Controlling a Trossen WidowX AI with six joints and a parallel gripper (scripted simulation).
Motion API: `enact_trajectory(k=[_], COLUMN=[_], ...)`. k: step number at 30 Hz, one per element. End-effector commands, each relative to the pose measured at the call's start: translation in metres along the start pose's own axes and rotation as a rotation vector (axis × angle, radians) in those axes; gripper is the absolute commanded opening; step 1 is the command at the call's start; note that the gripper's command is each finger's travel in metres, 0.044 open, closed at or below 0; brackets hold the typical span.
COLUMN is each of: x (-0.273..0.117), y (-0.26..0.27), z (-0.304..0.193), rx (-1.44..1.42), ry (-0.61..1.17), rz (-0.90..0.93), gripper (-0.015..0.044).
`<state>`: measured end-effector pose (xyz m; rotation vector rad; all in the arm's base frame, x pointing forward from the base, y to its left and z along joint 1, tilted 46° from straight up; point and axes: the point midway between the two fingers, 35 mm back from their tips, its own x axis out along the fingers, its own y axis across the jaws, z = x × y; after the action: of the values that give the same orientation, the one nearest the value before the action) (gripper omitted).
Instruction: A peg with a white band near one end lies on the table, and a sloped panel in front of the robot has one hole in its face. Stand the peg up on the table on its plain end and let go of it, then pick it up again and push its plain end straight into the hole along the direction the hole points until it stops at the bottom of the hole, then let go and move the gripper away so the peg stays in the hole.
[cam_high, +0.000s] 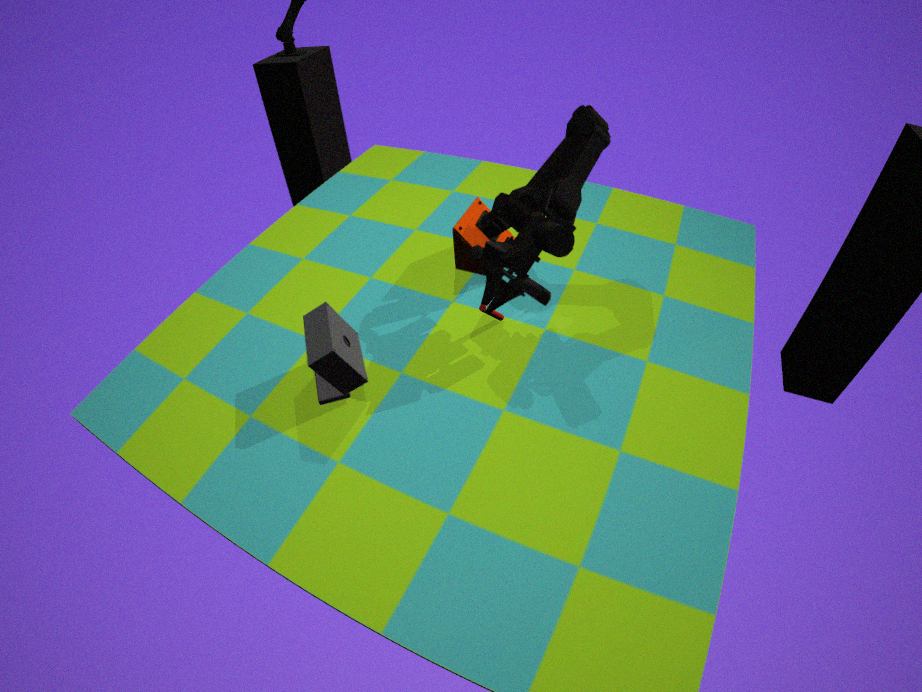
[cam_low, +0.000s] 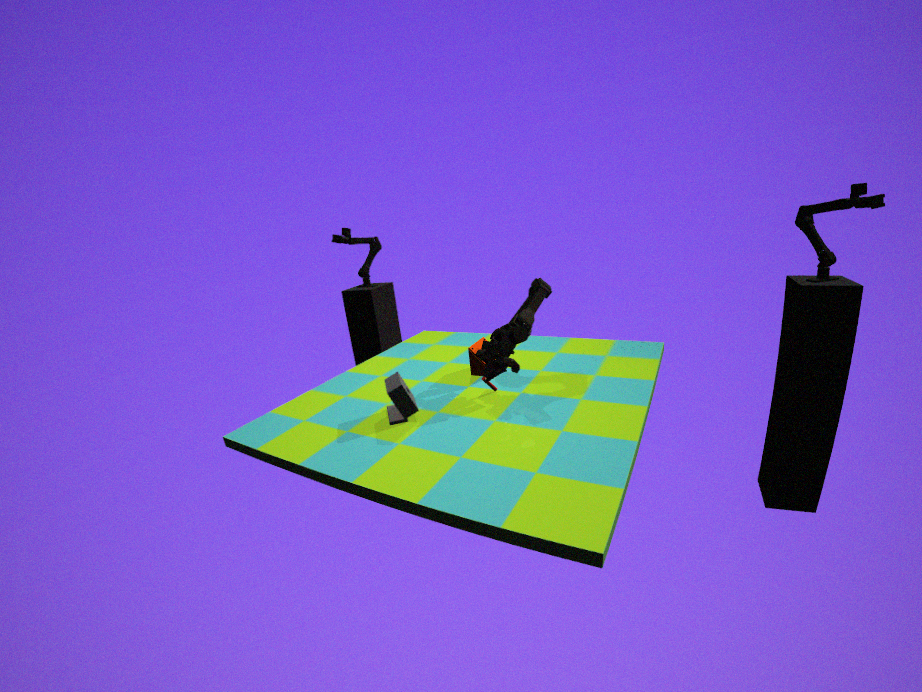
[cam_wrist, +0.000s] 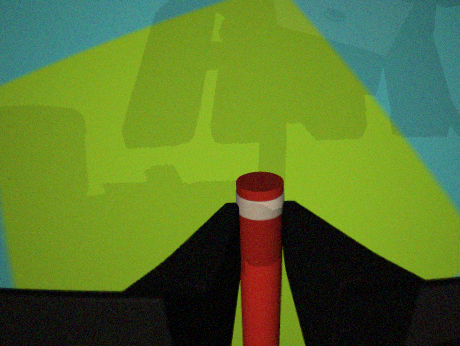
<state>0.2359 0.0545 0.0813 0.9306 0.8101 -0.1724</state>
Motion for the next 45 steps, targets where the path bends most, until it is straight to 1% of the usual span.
enact_trajectory(k=[1, 45], x=[-0.002, -0.024], y=[-0.001, -0.001], z=[-0.001, -0.021], rx=[0.003, 0.009], ry=[-0.032, -0.412], rz=[-0.001, -0.002], gripper=[0.0049, 0.0049])
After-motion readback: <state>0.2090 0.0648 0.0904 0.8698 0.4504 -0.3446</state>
